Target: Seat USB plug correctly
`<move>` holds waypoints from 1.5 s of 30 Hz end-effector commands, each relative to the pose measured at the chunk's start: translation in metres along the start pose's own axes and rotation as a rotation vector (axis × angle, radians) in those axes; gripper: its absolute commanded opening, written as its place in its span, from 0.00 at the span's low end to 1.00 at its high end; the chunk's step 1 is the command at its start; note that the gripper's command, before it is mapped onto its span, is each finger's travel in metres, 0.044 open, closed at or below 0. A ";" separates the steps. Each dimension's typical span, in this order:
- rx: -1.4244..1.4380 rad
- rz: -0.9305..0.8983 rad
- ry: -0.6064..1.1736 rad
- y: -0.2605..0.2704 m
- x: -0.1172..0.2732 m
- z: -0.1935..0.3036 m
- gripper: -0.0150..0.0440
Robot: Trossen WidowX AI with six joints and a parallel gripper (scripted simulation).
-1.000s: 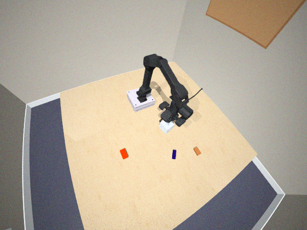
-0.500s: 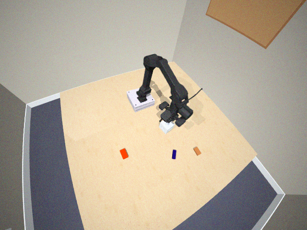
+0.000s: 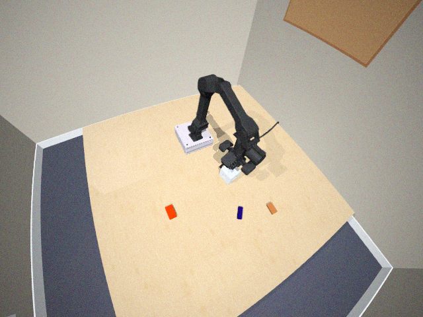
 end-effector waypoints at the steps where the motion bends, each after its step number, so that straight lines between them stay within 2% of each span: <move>1: -0.005 0.002 0.000 0.000 -0.001 0.000 0.25; 45: -0.005 0.002 0.000 0.000 -0.007 0.000 0.25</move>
Point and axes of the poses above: the point midway between the two fingers, 35 mm back from their tips, its own x axis back along the fingers, its own y axis across the jaws, z = x × y, the point moved 6 cm from there along x, back along the fingers, and after that the axes turned 10 degrees about x, right-handed, at the moved point
